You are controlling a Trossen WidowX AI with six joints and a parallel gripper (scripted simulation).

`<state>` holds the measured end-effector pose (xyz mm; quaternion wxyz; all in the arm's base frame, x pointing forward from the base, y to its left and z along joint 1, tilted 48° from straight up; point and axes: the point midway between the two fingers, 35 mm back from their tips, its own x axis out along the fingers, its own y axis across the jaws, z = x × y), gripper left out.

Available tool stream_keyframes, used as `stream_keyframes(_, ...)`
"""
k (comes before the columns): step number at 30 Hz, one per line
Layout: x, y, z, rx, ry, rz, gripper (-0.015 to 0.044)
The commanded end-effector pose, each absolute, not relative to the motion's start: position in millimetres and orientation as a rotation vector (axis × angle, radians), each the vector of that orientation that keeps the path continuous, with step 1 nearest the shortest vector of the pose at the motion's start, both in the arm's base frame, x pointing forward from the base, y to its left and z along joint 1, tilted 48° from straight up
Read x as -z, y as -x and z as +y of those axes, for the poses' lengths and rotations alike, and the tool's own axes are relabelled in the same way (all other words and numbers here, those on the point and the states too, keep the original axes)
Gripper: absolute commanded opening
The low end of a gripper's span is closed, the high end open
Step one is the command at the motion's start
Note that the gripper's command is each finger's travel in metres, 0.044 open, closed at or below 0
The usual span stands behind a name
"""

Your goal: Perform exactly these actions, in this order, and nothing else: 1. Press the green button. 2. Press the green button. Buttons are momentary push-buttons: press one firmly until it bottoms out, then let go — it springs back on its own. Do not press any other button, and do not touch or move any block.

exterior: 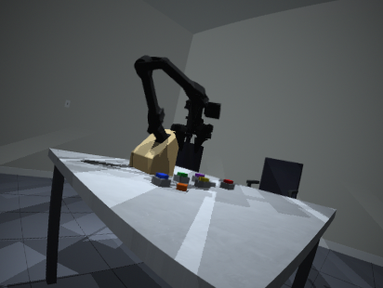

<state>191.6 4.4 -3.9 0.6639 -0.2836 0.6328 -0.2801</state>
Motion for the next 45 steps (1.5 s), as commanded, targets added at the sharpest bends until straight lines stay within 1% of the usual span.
stream_keyframes(1,4,-185,1,0.624,0.683,1.463,0.04)
stream_keyframes(4,4,-185,1,0.624,0.683,1.463,0.04)
stream_keyframes(6,11,-187,-5,0.622,0.682,1.463,0.0347)
stream_keyframes(11,44,-187,-44,0.626,0.685,1.462,0.0216)
stream_keyframes(18,45,-186,-45,0.627,0.685,1.462,0.0032)
stream_keyframes(19,45,-186,-45,0.627,0.685,1.462,0.002)
stream_keyframes(29,46,-187,-46,0.626,0.685,1.462,0.002)
stream_keyframes(45,63,-187,-65,0.626,0.686,1.462,0.002)
